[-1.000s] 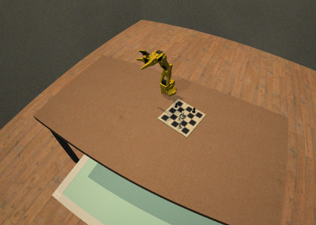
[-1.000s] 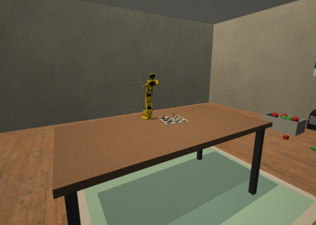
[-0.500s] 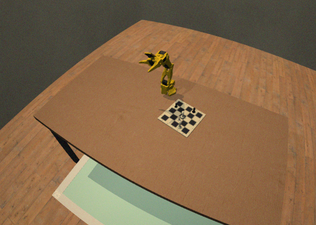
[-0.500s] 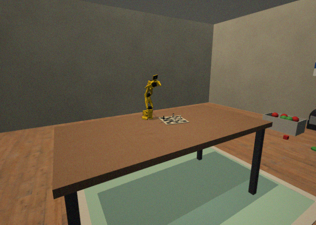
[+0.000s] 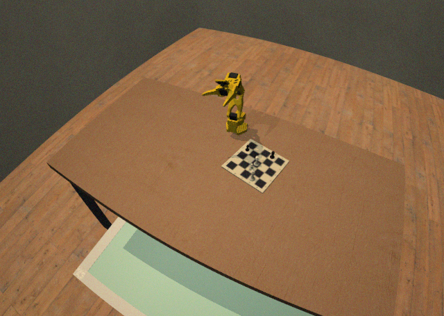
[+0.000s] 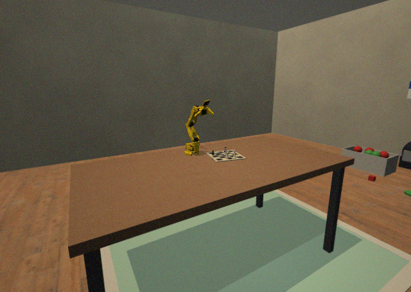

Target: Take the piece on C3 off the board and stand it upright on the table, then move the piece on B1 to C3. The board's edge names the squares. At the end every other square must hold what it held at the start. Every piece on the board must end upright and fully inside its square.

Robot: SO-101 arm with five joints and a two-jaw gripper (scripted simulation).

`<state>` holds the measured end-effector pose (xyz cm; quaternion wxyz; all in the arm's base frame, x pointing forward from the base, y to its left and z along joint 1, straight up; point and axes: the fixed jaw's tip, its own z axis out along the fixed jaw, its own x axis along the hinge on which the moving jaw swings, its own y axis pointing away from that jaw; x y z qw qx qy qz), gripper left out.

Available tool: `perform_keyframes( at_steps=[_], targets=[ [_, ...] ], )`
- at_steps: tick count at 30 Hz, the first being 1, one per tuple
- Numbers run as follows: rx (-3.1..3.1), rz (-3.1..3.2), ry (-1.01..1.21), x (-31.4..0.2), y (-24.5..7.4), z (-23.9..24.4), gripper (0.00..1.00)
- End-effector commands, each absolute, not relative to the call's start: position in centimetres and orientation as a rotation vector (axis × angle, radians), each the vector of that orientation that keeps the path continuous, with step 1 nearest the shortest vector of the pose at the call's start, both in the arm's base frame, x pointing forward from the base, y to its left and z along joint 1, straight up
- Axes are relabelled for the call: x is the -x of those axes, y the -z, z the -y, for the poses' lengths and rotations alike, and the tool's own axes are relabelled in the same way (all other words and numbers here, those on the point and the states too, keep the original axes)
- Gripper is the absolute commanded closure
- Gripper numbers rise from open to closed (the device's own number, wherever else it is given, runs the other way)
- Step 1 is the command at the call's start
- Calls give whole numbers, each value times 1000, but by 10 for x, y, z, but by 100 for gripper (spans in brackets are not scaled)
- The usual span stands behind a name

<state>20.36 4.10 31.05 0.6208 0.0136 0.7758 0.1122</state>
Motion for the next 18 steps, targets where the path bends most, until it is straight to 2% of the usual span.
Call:
perform_keyframes(
  at_steps=[1,4,18],
  targets=[
    [71,-1816,-303,-192,-297,-57,24],
    [71,-1816,-303,-192,-297,-57,24],
    [357,-1876,-417,-155,-260,-92,34]
  ],
)
